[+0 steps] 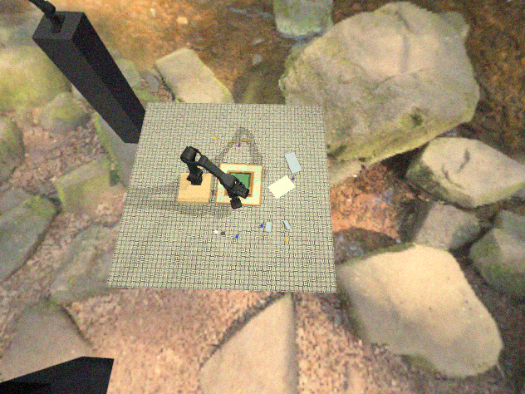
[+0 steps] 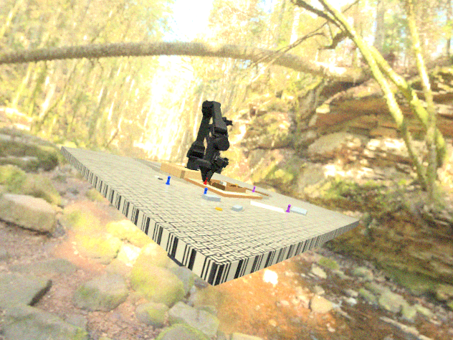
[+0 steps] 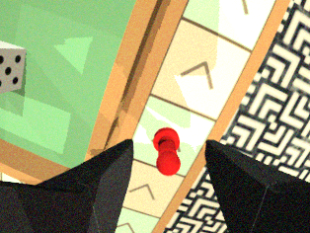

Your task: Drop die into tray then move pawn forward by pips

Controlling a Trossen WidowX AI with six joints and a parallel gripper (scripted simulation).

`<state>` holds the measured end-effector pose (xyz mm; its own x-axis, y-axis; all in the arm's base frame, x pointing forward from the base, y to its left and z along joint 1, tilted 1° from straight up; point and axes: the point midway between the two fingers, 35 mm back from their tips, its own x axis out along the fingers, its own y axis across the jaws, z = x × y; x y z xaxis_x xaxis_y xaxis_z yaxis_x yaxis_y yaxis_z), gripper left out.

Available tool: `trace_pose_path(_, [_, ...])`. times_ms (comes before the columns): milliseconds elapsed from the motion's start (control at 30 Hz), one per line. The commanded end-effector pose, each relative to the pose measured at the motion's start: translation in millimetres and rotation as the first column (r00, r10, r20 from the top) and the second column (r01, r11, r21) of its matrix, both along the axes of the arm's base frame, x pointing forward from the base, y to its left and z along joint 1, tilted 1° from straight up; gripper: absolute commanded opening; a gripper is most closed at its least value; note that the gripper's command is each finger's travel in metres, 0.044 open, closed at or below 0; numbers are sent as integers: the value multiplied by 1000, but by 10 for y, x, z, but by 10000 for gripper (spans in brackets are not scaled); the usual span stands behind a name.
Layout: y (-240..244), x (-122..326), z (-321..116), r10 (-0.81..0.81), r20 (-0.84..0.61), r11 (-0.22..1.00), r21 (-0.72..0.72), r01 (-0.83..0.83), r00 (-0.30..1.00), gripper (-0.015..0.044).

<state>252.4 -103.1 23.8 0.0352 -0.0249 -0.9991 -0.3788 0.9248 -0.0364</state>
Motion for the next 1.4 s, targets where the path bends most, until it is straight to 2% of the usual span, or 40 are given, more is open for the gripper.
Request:
trace_pose_path(0, [4, -18, -53, 4, -8, 1000, 2, -4, 1000, 174])
trace_pose_path(167, [4, -18, -53, 4, -8, 1000, 2, -4, 1000, 43])
trace_pose_path(367, [4, -18, -53, 4, -8, 1000, 2, -4, 1000, 3])
trace_pose_path(500, [-3, -2, 26, 4, -8, 1000, 2, -4, 1000, 0])
trace_pose_path(1167, [9, -64, 1182, 4, -8, 1000, 2, -4, 1000, 0])
trace_pose_path(1367, [12, -67, 1218, 4, -8, 1000, 2, -4, 1000, 0])
